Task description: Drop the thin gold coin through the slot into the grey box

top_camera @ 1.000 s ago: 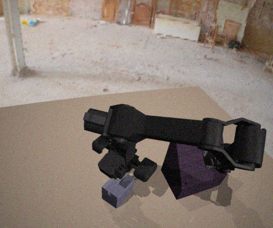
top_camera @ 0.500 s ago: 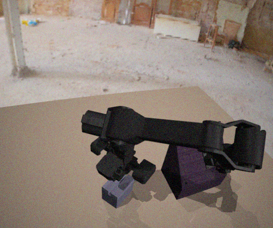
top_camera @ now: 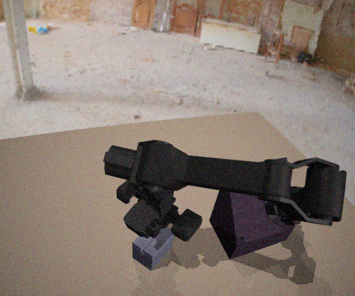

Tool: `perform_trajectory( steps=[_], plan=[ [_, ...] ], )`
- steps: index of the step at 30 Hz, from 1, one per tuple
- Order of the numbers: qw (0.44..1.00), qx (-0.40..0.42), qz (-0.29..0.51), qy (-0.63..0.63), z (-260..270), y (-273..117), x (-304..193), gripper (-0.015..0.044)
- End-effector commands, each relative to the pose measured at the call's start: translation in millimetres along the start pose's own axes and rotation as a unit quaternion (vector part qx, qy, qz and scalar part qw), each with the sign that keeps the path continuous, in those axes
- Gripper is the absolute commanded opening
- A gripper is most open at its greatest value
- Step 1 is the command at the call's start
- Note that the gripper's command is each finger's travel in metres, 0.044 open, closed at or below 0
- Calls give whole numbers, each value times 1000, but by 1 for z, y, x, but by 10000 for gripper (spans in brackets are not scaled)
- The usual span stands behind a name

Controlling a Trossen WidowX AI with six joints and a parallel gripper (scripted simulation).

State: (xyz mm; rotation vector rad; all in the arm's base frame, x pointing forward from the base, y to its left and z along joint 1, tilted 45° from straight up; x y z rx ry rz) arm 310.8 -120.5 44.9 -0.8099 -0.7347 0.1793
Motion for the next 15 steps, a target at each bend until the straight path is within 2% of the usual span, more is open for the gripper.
perform_trajectory(
  steps=[1, 15],
  plan=[
    [1000, -1, -2, 2, -2, -1, 2, 0],
    [1000, 0, 0, 0, -1, 2, 0, 0]
  ],
)
Point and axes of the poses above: the point midway between the two fingers, 35 mm back from their tips, its own y axis out along the fingers, its own z axis across the jaws, x = y × z, the point moved 6 cm from there along -y, back along the fingers, and after that the axes turned 10 degrees about -y, right-handed, at the moved point
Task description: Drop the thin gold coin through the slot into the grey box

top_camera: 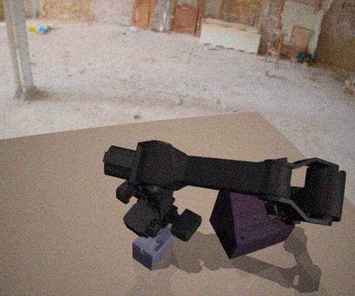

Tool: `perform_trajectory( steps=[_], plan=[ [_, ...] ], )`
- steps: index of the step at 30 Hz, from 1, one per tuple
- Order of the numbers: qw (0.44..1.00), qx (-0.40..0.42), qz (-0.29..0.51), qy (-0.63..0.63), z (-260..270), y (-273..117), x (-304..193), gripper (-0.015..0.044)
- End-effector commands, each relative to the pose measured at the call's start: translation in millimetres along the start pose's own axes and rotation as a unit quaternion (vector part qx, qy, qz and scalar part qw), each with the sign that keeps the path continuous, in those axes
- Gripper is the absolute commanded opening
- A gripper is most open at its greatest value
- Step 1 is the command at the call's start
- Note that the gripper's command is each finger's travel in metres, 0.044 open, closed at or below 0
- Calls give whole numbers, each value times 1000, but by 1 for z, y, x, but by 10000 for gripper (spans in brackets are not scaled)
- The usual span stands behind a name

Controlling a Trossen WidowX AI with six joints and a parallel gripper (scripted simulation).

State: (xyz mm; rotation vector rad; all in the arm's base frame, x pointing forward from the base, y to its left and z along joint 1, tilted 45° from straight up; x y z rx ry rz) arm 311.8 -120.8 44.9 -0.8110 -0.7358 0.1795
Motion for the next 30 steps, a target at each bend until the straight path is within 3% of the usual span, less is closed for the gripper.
perform_trajectory(
  steps=[1, 30],
  plan=[
    [1000, 0, 0, 1, 0, 3, -1, 0],
    [1000, 1, 0, 4, 0, 16, 0, 0]
  ],
)
Point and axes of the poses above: the point midway between the two fingers, 35 mm back from their tips, its own y axis out along the fingers, its own z axis across the jaws, x = y × z, the point moved 6 cm from there along -y, back along the fingers, and after that the axes turned 10 degrees about -y, right-handed, at the moved point
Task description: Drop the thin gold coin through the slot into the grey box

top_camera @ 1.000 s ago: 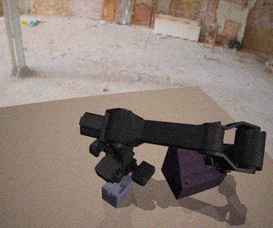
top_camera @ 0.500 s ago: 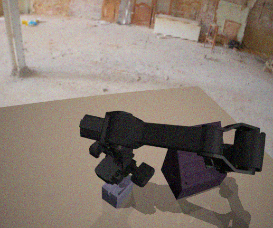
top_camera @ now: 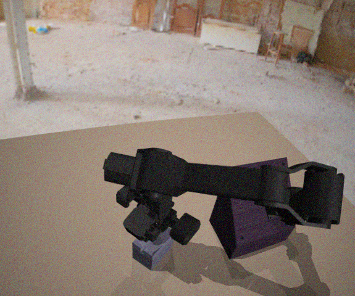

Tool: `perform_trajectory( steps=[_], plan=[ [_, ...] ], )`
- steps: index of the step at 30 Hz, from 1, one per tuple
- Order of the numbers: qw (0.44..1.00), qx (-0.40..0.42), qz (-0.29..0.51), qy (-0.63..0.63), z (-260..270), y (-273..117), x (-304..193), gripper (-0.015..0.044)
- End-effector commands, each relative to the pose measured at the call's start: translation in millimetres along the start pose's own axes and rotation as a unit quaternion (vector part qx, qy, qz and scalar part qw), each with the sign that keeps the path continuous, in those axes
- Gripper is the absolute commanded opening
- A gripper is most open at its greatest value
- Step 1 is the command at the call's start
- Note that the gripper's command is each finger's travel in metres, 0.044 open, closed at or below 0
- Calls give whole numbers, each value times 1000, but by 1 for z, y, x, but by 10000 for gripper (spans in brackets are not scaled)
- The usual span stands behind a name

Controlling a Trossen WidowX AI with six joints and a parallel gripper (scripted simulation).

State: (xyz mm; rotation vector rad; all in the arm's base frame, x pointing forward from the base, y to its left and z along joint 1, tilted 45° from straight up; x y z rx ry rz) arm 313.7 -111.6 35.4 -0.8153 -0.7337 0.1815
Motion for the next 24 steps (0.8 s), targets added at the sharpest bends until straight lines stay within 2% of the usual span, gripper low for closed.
perform_trajectory(
  steps=[1, 9, 15, 24],
  plan=[
    [1000, 2, -2, 3, 1, 3, 0, 0],
    [1000, 2, -2, 4, 1, 7, -1, 0],
    [1000, 0, 0, 0, 0, 4, 0, 157],
    [1000, 0, 0, 0, 0, 4, 0, 161]
  ],
)
Point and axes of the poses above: the point midway between the two fingers, 35 mm back from their tips, its own y axis out along the fingers, its own z axis across the jaws, x = y × z, the point moved 6 cm from there along -y, back along the fingers, and after that the axes turned 10 degrees about -y, right-handed, at the moved point
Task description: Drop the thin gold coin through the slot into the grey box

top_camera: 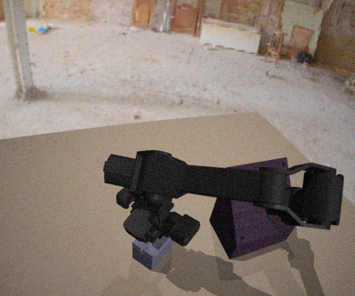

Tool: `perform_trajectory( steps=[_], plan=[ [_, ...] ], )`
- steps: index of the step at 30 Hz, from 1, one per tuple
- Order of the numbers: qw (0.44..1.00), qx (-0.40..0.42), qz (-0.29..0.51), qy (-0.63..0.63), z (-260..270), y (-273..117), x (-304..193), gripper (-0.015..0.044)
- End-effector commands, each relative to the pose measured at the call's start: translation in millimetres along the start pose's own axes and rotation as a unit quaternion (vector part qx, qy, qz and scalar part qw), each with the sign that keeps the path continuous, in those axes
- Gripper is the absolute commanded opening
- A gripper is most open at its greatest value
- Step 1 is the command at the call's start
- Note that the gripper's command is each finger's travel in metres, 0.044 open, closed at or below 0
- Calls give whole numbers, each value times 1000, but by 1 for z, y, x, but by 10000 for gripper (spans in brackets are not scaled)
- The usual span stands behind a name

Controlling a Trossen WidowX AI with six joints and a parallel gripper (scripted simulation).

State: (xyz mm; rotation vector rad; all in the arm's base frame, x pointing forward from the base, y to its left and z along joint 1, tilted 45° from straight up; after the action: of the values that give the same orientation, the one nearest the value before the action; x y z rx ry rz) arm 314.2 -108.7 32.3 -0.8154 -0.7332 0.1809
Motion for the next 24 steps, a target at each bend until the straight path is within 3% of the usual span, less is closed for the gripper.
perform_trajectory(
  steps=[1, 8, 11, 24],
  plan=[
    [1000, 0, 0, 0, 0, -1, 0, 187],
    [1000, 0, 0, 0, 0, -20, 0, 371],
    [1000, 2, -1, 3, 2, -52, -2, 440],
    [1000, 3, -2, 4, 4, -62, -2, 440]
  ],
)
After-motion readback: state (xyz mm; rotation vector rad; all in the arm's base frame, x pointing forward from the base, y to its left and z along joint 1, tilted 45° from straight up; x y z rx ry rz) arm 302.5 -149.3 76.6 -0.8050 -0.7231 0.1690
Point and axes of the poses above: the point midway between the two fingers, 35 mm back from their tips, its own y axis out along the fingers, its own z axis across the jaws, x = y × z, the point moved 6 cm from there along -y, back along the fingers, and after that the axes turned 10 degrees about -y, right-handed, at the moved point
